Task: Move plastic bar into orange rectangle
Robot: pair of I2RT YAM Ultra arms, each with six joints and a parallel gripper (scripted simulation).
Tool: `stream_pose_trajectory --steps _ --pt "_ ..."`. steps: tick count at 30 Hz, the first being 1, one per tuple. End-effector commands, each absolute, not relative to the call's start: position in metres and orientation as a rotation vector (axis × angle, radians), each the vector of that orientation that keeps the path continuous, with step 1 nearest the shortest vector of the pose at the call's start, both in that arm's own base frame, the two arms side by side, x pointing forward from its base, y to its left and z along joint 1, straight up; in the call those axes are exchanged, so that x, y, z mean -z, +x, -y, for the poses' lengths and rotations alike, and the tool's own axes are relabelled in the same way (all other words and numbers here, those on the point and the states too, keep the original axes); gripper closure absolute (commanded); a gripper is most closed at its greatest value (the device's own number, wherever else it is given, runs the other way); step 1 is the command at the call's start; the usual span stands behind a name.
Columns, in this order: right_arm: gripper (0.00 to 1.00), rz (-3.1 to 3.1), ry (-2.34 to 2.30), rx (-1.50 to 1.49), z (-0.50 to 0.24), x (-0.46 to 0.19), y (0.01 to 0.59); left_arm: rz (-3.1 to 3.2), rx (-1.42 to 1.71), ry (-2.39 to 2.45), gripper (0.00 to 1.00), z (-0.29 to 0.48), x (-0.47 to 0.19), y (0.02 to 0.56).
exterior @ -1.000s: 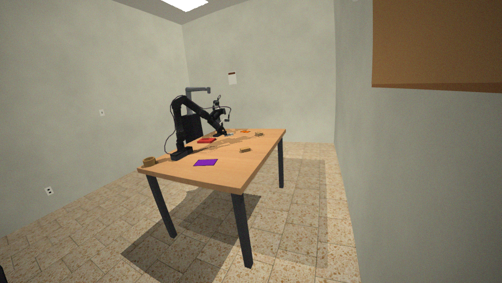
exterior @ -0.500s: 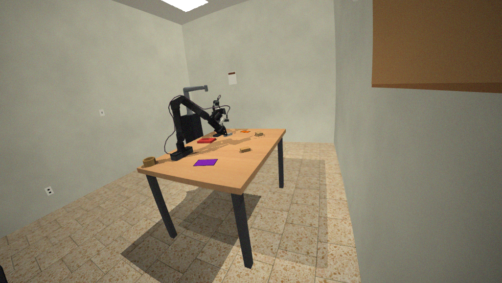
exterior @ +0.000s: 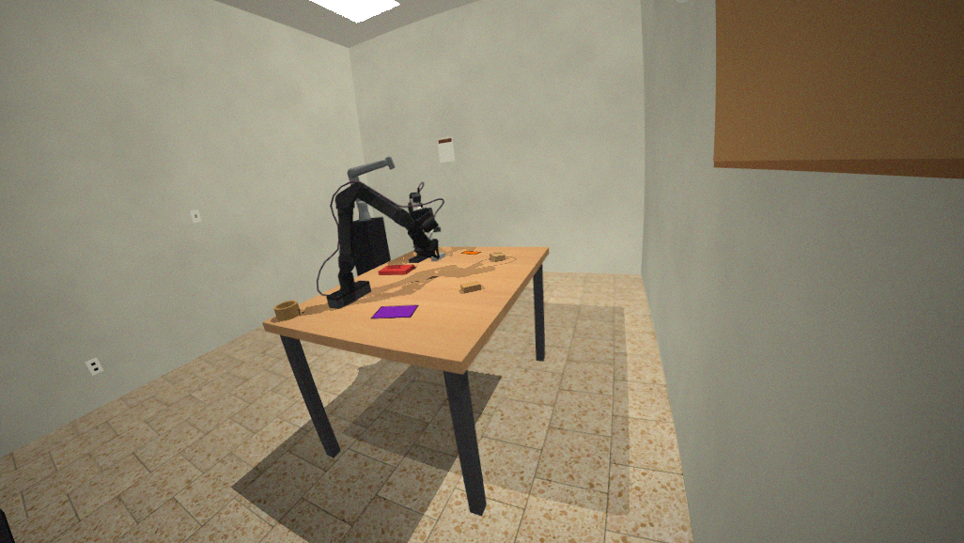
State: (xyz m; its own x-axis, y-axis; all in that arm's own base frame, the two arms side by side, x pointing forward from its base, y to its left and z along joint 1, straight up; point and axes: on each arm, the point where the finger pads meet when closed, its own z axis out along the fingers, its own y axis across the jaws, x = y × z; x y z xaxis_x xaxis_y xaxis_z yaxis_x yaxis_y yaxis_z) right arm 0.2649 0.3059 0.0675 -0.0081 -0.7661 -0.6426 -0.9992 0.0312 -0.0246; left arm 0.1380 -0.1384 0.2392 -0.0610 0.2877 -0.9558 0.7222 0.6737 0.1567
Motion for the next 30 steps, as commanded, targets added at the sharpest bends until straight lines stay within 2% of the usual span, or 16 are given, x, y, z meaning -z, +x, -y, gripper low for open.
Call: stream_pose_trajectory --steps 1,18,21,23,24,30 --pt "0.75 -1.756 -1.884 -0.687 -0.309 -0.072 0.261 -1.628 0.437 0.809 0.0 0.136 -0.243 0.139" --pt "0.75 -1.754 -1.878 -0.674 -0.314 -0.078 0.259 -1.628 0.437 0.809 0.0 0.136 -0.243 0.139" --pt "0.75 -1.754 -1.878 -0.674 -0.314 -0.078 0.259 -1.586 0.444 0.858 0.34 0.141 -0.252 0.135" --pt "0.75 -1.754 -1.878 -0.674 -0.314 -0.078 0.259 -1.586 0.444 0.858 0.34 0.141 -0.252 0.135" --pt "0.75 -1.754 -1.878 -0.674 -0.314 -0.078 0.259 -1.584 0.44 0.895 0.38 0.146 -0.252 0.135" --pt "0.75 -1.754 -1.878 -0.674 -0.314 -0.078 0.259 -1.571 0.411 1.124 0.38 0.172 -0.251 0.14"
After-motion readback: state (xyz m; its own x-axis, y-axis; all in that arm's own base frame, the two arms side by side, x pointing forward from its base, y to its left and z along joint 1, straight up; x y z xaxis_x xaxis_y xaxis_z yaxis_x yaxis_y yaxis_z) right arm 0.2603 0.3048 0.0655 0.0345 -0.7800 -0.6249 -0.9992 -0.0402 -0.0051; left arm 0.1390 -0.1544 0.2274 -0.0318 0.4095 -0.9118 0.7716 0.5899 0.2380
